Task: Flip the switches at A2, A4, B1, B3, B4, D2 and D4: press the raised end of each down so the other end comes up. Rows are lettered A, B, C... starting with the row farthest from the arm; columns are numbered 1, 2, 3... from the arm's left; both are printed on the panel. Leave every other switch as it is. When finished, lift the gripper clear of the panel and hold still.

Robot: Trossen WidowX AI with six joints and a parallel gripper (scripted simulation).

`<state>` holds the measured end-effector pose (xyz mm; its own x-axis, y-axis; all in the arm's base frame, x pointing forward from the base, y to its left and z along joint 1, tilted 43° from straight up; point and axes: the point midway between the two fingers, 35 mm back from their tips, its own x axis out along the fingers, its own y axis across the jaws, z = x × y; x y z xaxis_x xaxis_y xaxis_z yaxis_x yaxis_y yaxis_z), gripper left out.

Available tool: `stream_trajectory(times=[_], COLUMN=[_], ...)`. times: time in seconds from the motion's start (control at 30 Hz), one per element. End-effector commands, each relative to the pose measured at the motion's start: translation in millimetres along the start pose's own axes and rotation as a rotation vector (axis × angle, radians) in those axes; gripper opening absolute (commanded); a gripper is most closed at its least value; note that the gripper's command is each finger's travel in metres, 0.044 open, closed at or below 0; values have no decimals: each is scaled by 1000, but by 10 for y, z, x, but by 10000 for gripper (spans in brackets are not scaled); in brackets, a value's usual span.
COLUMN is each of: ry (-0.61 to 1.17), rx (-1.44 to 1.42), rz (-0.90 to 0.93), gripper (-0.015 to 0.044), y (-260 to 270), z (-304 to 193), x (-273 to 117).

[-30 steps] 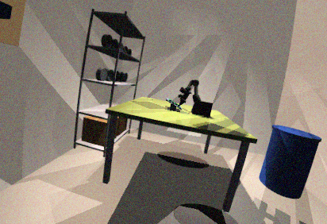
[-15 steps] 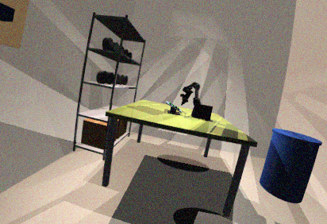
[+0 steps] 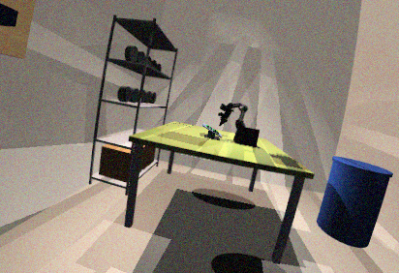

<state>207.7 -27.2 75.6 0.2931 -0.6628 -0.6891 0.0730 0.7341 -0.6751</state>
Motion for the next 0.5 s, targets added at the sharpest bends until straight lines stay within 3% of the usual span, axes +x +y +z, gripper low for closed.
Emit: stream_trajectory(times=[0.0, 0.47], ry=[24, 29], rx=[-8, -7], rz=[-8, -11], gripper=[0, 0], y=[-37, -48], z=[-20, -24], x=[229, 420])
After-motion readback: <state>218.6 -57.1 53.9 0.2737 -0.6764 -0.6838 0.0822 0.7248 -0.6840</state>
